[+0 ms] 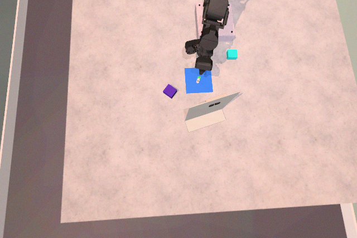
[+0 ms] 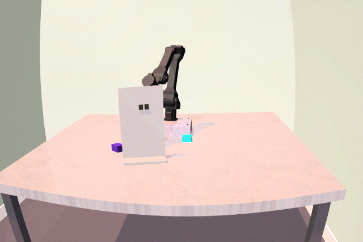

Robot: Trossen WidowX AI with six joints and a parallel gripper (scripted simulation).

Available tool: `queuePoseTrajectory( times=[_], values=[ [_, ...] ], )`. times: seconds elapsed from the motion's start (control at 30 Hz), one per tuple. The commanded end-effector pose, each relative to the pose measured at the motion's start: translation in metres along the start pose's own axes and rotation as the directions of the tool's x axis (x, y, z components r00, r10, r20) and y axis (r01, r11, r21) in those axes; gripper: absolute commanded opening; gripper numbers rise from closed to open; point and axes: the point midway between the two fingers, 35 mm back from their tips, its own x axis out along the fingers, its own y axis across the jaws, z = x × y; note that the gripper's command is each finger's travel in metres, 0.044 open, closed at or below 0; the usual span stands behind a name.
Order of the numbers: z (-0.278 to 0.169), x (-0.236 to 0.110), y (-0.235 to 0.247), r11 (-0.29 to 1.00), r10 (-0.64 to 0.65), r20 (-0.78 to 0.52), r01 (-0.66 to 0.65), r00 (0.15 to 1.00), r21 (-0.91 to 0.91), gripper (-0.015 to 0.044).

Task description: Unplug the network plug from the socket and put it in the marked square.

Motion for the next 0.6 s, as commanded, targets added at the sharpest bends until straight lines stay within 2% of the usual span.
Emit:
queuePoseTrajectory(
  times=[0.0,0.57],
  values=[
    [-0.001,-0.007,0.005,1.0,0.002,-0.004,-0.002,1.0,-0.005,0.0156],
    [-0.001,-0.033,0.016,1.0,0.002,-0.004,-0.002,1.0,-0.005,0.0156]
  ],
)
